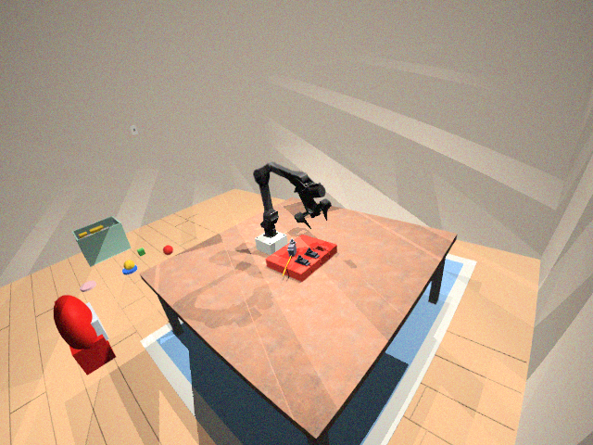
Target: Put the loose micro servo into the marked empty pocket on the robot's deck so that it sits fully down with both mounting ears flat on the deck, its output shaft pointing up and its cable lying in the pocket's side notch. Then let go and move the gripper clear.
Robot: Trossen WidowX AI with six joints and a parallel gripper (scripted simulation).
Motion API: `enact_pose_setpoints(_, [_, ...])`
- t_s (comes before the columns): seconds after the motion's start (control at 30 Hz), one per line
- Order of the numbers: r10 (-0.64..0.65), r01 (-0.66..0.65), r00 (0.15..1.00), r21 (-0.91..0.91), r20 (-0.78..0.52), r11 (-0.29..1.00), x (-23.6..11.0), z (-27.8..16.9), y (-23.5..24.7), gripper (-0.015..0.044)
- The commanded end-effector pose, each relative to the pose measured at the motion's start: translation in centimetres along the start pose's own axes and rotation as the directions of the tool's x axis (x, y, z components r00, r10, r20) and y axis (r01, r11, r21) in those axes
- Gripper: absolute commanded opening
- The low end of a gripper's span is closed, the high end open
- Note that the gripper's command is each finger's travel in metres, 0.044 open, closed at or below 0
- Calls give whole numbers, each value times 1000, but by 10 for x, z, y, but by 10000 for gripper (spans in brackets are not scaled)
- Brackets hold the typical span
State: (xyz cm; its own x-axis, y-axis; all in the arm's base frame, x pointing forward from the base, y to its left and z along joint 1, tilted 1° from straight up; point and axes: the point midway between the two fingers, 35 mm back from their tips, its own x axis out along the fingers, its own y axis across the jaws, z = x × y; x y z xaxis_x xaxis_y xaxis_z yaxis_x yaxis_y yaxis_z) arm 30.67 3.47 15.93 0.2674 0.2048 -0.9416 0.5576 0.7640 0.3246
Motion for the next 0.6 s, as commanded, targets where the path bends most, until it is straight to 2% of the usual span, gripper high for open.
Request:
enact_pose_setpoints(0.0, [-81,80,997,118,9,990,1,8,-40,440])
enact_pose_setpoints(0.4, [-280,268,959,436,-37,859,-1,7,-145,440])
enact_pose_setpoints(0.57, [-301,288,952,470,-49,835,-2,4,-156,440])
